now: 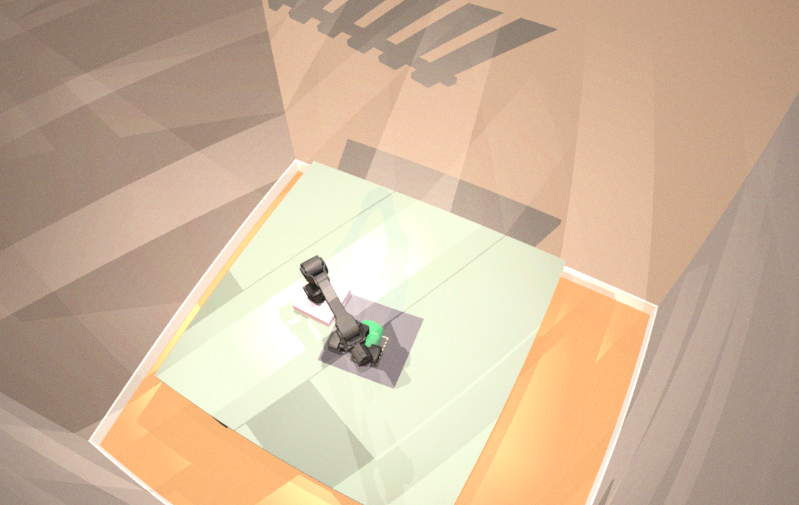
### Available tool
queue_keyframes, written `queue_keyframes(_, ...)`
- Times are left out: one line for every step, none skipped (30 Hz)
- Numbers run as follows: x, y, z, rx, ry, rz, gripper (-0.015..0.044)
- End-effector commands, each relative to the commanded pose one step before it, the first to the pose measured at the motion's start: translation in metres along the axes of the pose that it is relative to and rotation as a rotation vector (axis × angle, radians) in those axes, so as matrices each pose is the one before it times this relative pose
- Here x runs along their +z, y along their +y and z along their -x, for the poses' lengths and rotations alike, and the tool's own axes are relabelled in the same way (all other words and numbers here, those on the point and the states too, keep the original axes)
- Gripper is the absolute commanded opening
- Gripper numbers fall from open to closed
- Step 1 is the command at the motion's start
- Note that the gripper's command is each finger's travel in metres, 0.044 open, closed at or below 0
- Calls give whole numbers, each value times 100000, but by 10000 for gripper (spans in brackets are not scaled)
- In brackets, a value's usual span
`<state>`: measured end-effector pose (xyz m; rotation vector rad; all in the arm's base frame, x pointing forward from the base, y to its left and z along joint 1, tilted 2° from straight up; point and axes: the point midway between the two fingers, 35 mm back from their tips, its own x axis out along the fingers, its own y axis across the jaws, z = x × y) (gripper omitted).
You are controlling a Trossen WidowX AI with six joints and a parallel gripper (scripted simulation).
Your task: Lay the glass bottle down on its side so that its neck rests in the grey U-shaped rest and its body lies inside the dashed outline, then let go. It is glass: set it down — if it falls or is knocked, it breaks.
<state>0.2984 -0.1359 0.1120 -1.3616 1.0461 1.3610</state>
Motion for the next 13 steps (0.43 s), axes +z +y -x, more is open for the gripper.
queue_keyframes(455,155,1893,-218,8394,-2094,440)
queue_keyframes(-2,-55,343,-5,-1,-1,440)
queue_keyframes(1,-50,338,-4,-1,-1,440)
queue_keyframes(3,-40,288,-3,-1,-1,440)
queue_keyframes(2,-15,113,-1,0,0,440)
queue_keyframes(0,0,0,0,0,0,440)
queue_keyframes(0,0,0,0,0,0,440)
queue_keyframes(0,0,0,0,0,0,440)
queue_keyframes(0,0,0,0,0,0,440)
queue_keyframes(0,0,0,0,0,0,440)
queue_keyframes(0,0,0,0,0,0,440)
queue_keyframes(0,0,0,0,0,0,440)
queue_keyframes(0,0,0,0,0,0,440)
